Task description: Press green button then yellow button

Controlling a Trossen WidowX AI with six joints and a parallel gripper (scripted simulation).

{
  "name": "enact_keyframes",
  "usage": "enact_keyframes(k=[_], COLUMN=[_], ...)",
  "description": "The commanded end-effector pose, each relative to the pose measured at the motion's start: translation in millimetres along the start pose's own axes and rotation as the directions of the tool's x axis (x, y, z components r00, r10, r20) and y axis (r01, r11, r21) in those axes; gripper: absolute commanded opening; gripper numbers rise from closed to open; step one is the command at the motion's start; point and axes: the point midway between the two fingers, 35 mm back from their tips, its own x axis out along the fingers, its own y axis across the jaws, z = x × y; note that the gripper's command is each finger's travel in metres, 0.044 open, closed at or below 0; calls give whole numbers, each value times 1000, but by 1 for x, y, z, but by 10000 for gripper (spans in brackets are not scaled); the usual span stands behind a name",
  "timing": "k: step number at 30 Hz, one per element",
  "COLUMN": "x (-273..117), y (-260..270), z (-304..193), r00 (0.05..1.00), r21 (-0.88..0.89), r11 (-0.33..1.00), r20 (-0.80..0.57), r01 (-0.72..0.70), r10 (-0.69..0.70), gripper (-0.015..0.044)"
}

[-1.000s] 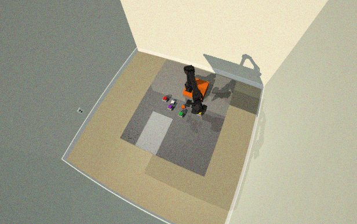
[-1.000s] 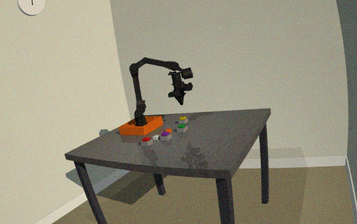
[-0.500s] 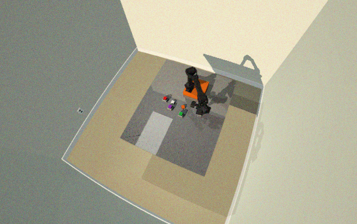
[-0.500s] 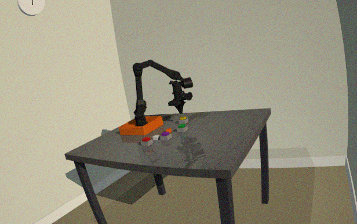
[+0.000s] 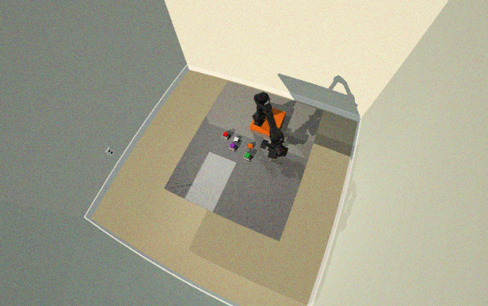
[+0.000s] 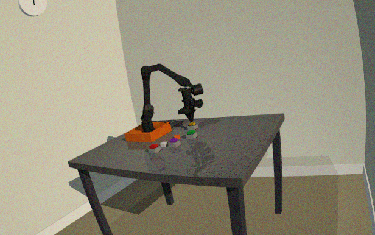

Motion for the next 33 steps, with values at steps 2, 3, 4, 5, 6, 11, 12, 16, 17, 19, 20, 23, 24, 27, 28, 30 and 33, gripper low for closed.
enact_keyframes(k=[2,3,4,5,6,11,12,16,17,19,20,23,24,27,28,30,33], x=[9,10,12,14,15,16,16,16,16,16,16,16,16,12,5,-15,-18], y=[0,0,-1,-1,-1,-1,-1,-1,-1,-1,-1,-1,-1,0,0,0,0], z=[-1,-1,-1,-1,-1,-1,-1,-1,-1,-1,-1,-1,-1,0,0,-1,-1], r00=[1000,1000,1000,1000,1000,1000,1000,1000,1000,1000,1000,1000,1000,1000,1000,1000,1000], r21=[2,2,2,2,2,2,2,2,2,2,2,2,2,2,2,2,2], r11=[1000,1000,1000,1000,1000,1000,1000,1000,1000,1000,1000,1000,1000,1000,1000,1000,1000], r20=[-4,-4,-4,-4,-4,-4,-4,-4,-4,-4,-4,-4,-4,-1,-2,-3,-4], r01=[3,3,3,3,3,3,3,3,3,3,3,3,3,1,1,2,3], r10=[-3,-3,-3,-3,-3,-3,-3,-3,-3,-3,-3,-3,-3,-1,-1,-2,-3], gripper=[20,20,20,20,20,20,20,20,20,20,20,20,20,20,20,20,20])
